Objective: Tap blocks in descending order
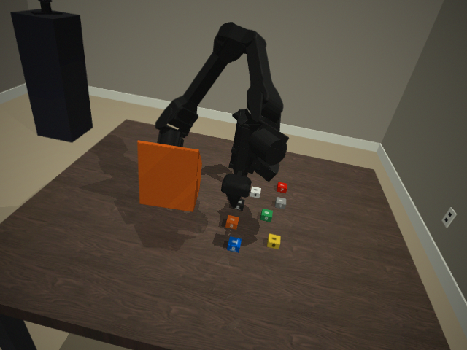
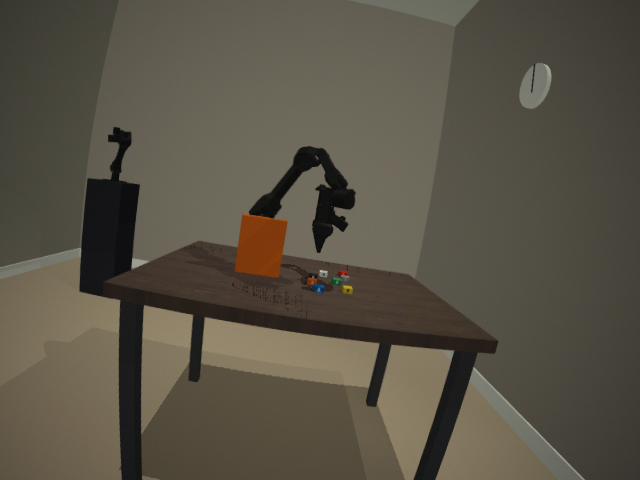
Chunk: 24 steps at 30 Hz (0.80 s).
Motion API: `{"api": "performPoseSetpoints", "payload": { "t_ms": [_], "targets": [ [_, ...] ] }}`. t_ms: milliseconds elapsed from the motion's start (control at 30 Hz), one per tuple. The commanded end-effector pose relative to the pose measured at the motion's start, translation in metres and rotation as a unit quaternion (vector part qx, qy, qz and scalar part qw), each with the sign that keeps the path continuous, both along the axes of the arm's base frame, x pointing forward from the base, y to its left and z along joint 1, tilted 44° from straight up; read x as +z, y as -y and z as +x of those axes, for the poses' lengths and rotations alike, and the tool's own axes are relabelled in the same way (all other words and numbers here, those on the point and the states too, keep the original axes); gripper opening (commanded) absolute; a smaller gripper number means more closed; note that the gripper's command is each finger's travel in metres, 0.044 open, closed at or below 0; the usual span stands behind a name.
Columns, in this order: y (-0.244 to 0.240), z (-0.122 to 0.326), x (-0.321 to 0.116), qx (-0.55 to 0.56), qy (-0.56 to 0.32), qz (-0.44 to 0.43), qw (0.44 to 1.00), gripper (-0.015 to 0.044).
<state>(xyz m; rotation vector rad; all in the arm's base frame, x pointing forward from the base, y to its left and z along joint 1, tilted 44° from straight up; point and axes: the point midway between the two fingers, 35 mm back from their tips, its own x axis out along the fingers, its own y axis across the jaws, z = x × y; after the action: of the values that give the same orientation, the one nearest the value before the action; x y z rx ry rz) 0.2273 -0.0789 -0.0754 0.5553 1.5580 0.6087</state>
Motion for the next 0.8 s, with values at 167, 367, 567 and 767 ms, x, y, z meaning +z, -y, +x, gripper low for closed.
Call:
{"api": "performPoseSetpoints", "payload": {
  "t_ms": [167,367,567,767],
  "targets": [
    [-0.027,-0.012,0.021,0.002,0.0,0.002,1.0,0.04],
    [-0.027,-0.012,0.021,0.002,0.0,0.002,1.0,0.04],
    [-0.027,-0.012,0.021,0.002,0.0,0.002,1.0,0.04],
    [-0.043,-0.004,0.037,0.001,0.0,0.001,1.0,0.04]
  ]
}}
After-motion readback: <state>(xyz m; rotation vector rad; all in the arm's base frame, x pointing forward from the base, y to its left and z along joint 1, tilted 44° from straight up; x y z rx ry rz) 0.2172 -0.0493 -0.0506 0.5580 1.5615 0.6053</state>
